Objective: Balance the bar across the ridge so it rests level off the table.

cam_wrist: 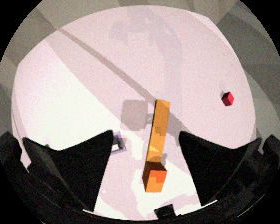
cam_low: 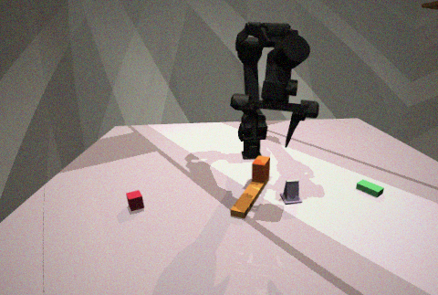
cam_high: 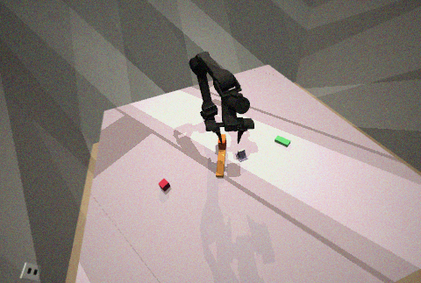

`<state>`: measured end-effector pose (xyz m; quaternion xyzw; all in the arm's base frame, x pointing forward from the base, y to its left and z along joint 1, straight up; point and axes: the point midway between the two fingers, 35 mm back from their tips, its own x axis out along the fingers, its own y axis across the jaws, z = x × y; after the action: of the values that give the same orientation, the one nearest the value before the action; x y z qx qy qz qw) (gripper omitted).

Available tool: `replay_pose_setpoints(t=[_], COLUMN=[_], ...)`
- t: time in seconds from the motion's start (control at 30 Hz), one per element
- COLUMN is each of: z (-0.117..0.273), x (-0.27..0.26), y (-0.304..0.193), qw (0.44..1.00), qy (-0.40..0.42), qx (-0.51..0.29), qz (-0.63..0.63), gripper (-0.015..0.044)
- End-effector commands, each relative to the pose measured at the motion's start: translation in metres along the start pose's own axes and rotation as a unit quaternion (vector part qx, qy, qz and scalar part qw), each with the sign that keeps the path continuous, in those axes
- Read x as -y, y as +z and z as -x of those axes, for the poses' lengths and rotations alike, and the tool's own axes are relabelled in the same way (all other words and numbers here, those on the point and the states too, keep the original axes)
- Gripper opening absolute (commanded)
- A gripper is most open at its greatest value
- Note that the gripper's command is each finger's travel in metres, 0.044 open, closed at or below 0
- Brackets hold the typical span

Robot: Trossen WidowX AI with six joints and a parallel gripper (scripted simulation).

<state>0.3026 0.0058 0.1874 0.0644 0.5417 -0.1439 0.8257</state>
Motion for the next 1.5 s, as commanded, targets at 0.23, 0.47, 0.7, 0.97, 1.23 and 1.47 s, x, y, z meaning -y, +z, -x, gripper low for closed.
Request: replay_pose_setpoints(t=[0.23,0.47,0.7,0.97,1.23,1.47], z=[-0.009,-0.009,-0.025,-0.077,-0.098,-0.105], x=[0.031,0.045,0.043,0.04,0.04,0.039], y=[-0.021,-0.032,-0.036,-0.057,-0.07,-0.072], qw=[0.99,0.977,0.977,0.977,0.977,0.977], qy=[0.004,0.013,0.013,0.013,0.013,0.013], qx=[-0.132,-0.198,-0.198,-0.198,-0.198,-0.198], qz=[-0.042,-0.073,-0.073,-0.073,-0.073,-0.073], gripper=[0.0315,0.0315,0.0315,0.0315,0.0315,0.0315])
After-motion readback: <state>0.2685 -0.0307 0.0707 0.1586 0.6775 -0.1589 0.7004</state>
